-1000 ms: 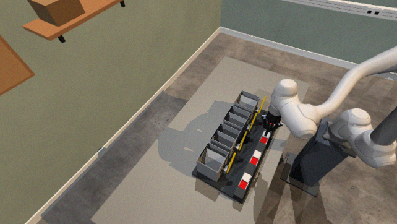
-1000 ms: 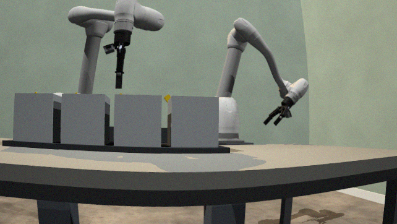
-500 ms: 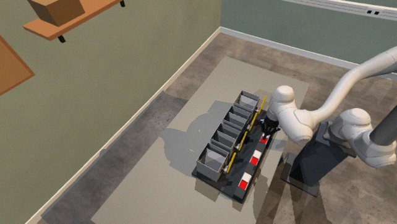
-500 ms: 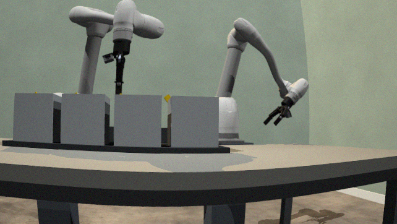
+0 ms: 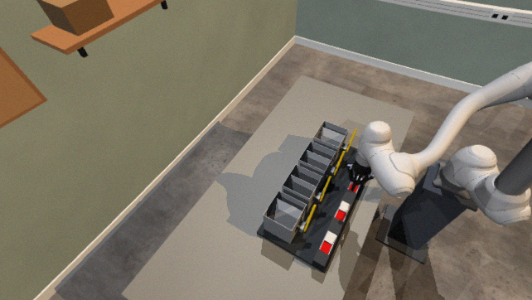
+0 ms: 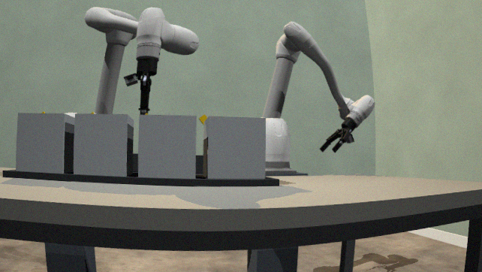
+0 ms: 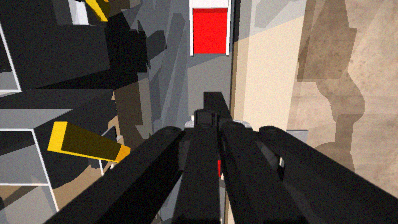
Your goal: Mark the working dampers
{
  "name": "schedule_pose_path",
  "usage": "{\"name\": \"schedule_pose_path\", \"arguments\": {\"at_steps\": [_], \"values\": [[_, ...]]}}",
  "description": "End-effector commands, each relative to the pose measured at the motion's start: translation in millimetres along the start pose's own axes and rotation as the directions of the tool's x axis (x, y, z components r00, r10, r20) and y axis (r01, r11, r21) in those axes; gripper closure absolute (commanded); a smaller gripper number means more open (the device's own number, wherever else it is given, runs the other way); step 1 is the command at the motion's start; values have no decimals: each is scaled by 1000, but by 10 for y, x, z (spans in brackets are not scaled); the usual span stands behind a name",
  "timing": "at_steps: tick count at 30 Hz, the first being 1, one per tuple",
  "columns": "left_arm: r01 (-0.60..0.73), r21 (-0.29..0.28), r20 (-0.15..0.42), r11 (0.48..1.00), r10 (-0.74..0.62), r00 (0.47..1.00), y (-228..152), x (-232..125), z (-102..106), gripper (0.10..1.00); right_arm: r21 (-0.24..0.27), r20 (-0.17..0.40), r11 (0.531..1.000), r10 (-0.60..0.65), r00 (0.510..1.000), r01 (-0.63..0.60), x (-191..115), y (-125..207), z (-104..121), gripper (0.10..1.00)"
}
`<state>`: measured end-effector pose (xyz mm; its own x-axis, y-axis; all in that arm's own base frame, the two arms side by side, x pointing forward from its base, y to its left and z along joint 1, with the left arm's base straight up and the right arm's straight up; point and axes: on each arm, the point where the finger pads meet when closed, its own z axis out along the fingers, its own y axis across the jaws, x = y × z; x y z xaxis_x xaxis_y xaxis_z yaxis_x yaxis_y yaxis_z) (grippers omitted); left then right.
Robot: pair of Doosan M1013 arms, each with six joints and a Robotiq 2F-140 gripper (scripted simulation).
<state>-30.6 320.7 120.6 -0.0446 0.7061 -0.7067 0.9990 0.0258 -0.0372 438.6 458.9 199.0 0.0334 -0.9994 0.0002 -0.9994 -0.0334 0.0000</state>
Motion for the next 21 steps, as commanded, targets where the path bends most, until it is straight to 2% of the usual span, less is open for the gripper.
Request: {"name": "schedule_pose_path", "arguments": {"at_steps": [1,21], "values": [[0,0,-1,1000,0,1000,-1,0,-4,98,1,1,1000,0,1000,0,-4,-2,32,999],[0,0,-1,1000,0,1000,-1,0,-4,98,1,1,1000,0,1000,0,-4,-1,71,999]]}}
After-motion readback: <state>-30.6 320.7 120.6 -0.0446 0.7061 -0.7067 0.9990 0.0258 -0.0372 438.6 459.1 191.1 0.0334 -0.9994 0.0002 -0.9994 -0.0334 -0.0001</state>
